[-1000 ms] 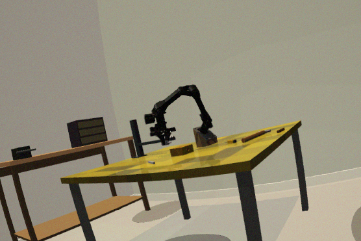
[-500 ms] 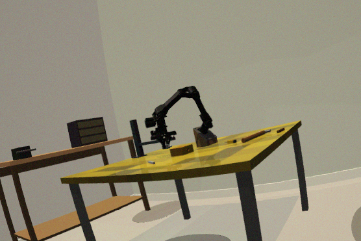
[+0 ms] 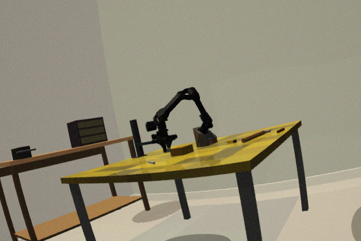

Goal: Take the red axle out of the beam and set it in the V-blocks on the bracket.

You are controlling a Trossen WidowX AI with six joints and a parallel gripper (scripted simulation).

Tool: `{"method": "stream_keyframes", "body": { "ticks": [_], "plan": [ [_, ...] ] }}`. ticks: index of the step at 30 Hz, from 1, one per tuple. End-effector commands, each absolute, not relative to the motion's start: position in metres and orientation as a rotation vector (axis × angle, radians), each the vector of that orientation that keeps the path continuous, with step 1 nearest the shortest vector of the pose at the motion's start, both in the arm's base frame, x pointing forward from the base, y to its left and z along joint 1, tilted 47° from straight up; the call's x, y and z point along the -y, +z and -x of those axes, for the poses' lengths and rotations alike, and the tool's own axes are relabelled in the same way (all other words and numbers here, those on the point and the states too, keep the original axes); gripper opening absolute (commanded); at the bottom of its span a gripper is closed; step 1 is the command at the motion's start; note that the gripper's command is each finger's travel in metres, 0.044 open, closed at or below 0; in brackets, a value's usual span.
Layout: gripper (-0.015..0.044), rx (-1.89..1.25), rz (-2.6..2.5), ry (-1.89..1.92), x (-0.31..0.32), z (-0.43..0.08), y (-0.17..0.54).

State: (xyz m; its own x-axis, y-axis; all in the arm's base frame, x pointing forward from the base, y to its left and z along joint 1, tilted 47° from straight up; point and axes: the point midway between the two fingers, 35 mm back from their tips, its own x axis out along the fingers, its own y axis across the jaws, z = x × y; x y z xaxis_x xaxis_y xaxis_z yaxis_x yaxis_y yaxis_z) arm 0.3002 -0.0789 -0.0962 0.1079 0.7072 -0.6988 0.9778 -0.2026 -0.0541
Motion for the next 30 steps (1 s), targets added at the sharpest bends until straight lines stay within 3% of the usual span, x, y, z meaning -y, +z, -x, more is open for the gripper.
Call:
{"method": "stream_keyframes", "body": {
  "ticks": [1,30],
  "plan": [
    [0.0000,-1.645,-1.976,-0.857,0.072,-0.299,-0.102],
    [0.0000,-1.647,-1.977,-0.856,0.047,-0.303,-0.084]
  ]
}}
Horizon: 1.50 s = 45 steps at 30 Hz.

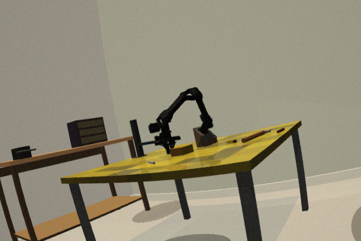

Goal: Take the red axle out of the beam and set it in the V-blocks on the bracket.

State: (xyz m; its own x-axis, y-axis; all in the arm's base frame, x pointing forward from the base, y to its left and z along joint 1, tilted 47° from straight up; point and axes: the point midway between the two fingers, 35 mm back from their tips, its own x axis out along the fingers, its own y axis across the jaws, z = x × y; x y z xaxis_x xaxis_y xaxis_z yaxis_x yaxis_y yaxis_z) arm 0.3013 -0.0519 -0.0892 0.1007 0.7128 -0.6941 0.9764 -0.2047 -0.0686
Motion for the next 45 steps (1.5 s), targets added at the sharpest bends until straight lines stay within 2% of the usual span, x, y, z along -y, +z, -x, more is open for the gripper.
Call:
{"method": "stream_keyframes", "body": {
  "ticks": [1,26,45],
  "plan": [
    [0.0000,-1.647,-1.977,-0.856,0.046,-0.303,-0.082],
    [0.0000,-1.649,-1.978,-0.855,0.034,-0.304,-0.071],
    [0.0000,-1.646,-1.975,-0.856,0.076,-0.299,-0.112]
  ]
}}
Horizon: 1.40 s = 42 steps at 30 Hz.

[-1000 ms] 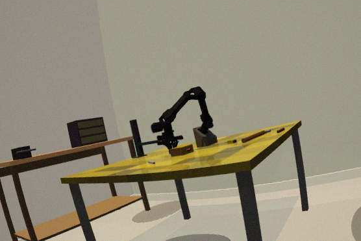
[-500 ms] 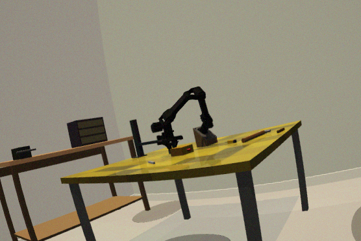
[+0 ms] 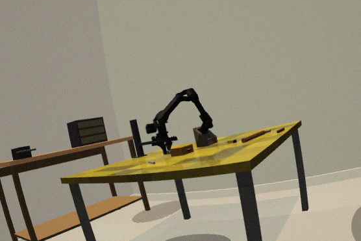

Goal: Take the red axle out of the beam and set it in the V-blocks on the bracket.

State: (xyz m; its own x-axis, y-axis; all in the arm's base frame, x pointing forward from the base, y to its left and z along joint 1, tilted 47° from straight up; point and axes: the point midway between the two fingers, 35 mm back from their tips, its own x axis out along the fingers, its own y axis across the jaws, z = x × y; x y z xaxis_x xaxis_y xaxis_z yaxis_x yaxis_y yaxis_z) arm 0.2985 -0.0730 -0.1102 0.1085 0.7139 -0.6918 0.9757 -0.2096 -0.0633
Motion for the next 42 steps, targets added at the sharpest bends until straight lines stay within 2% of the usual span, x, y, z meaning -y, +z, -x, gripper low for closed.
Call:
{"method": "stream_keyframes", "body": {
  "ticks": [1,42],
  "plan": [
    [0.0000,-1.645,-1.975,-0.856,0.076,-0.299,-0.111],
    [0.0000,-1.643,-1.973,-0.860,0.123,-0.292,-0.067]
  ]
}}
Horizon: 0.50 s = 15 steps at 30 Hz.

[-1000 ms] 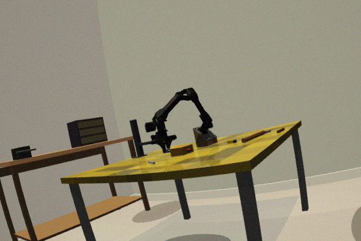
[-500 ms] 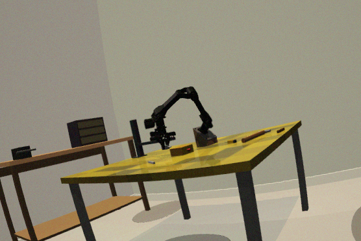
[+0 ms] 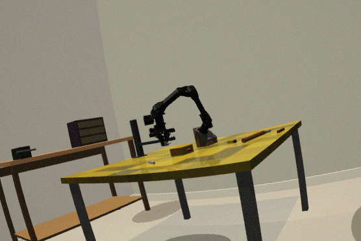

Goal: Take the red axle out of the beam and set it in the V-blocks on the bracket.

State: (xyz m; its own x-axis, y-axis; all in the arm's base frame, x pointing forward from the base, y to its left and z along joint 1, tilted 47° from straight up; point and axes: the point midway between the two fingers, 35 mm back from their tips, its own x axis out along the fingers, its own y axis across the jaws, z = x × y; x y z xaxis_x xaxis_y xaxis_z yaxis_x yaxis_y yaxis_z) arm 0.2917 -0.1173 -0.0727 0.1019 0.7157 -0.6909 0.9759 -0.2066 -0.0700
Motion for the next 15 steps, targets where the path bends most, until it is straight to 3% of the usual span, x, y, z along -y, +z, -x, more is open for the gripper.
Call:
{"method": "stream_keyframes", "body": {
  "ticks": [1,15],
  "plan": [
    [0.0000,-1.644,-1.973,-0.860,0.124,-0.291,-0.066],
    [0.0000,-1.643,-1.974,-0.858,0.122,-0.321,-0.055]
  ]
}}
